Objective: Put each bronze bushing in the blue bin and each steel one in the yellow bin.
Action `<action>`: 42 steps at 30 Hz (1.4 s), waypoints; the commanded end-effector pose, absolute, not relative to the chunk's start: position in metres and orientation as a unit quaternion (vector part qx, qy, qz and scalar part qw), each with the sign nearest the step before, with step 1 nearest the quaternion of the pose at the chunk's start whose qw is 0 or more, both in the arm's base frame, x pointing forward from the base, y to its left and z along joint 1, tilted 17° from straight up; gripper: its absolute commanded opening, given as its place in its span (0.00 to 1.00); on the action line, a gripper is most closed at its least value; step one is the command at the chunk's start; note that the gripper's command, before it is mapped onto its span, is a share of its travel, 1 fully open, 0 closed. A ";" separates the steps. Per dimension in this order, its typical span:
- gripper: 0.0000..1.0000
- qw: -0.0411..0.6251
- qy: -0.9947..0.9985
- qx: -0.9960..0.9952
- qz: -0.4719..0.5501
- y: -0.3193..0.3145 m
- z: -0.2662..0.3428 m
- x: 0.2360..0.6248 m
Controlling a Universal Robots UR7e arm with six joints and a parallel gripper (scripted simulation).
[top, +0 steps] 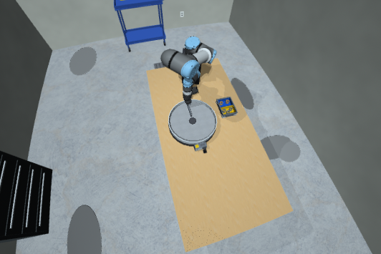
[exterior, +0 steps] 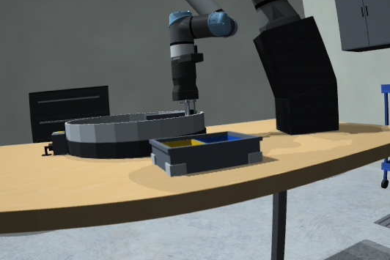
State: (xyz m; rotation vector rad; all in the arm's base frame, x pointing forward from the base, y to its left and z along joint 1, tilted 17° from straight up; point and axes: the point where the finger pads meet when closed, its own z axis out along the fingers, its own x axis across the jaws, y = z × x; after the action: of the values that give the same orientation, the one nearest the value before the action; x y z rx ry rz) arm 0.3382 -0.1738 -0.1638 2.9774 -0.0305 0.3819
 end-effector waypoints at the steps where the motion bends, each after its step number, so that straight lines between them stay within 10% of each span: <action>1: 0.00 0.070 -0.010 0.989 0.127 -0.174 -0.163 0.338; 42: 0.00 0.070 -0.010 0.989 0.126 -0.173 -0.155 0.336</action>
State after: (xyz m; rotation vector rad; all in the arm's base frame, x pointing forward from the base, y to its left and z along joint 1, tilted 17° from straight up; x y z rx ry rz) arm 0.3364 -0.1728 -0.1566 2.9777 -0.0309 0.3798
